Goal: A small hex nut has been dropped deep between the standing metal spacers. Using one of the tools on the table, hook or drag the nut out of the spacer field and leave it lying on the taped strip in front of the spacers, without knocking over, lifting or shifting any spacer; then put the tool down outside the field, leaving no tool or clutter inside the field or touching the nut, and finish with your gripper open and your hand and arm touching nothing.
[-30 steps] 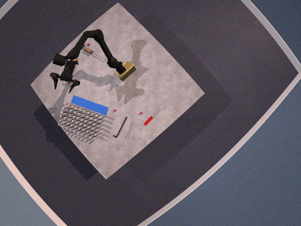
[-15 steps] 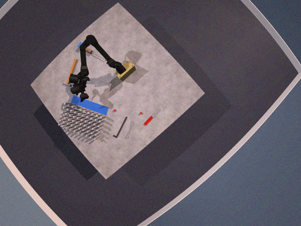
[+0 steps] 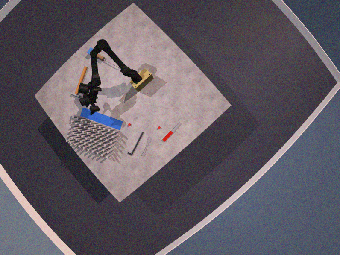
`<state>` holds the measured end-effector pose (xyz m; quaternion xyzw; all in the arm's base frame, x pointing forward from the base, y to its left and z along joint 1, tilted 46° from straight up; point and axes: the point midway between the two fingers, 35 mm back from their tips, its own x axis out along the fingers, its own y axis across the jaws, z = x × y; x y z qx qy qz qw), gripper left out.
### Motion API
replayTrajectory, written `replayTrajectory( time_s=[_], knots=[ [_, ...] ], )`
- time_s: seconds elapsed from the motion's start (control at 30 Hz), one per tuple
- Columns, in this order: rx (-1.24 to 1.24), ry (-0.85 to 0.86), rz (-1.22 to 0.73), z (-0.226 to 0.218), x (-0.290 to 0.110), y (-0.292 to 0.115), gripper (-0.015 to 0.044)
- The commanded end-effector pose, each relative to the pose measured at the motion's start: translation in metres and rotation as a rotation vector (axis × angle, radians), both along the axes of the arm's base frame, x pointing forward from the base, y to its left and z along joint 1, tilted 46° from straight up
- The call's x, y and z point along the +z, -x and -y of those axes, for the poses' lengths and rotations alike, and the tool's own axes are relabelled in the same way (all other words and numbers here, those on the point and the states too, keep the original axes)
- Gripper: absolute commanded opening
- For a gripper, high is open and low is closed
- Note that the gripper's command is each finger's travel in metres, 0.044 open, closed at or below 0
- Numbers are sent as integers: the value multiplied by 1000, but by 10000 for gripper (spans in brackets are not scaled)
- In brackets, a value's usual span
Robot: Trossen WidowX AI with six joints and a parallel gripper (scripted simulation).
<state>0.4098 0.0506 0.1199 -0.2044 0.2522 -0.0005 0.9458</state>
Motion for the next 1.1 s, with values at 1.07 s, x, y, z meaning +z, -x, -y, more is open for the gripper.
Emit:
replayTrajectory(
  time_s=[1.07],
  knots=[
    [122, 850, -436, 176, 77, 28, 440]
  ],
)
